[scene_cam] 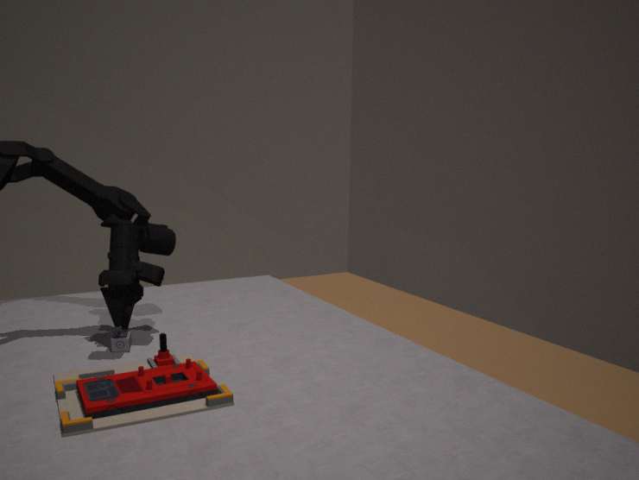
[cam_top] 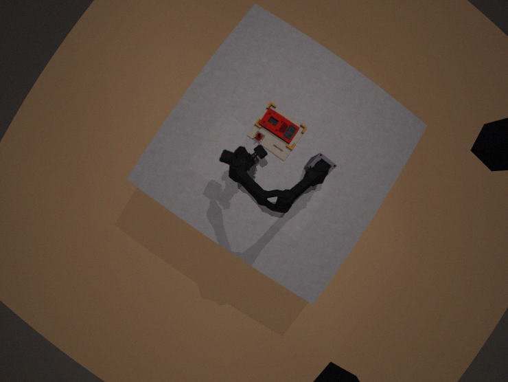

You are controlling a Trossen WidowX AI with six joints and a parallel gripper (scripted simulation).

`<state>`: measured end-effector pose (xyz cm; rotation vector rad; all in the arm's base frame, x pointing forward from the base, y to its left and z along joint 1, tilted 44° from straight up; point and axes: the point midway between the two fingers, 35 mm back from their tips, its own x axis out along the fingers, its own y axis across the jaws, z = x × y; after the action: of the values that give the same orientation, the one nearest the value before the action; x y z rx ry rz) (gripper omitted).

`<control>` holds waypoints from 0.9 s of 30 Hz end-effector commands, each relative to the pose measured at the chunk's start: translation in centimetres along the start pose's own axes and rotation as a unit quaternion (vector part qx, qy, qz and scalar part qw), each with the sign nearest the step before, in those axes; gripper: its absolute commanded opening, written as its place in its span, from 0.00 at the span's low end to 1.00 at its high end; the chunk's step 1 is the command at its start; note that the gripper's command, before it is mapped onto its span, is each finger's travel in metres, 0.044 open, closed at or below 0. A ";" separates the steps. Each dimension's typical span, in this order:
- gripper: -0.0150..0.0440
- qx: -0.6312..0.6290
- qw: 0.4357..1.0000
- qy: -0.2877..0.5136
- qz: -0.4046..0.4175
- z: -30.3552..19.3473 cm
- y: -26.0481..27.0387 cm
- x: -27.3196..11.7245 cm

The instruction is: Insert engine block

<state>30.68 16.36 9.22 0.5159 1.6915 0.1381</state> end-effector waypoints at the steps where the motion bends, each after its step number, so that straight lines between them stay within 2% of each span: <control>1: 1.00 0.067 0.998 -0.001 0.020 0.0 -0.1 -0.3; 14: 1.00 0.278 0.958 0.016 0.069 0.0 -0.5 -0.6; 27: 1.00 0.472 0.873 0.052 0.110 -0.1 -0.9 -0.9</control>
<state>30.49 15.37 9.44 1.3528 1.7303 -0.4799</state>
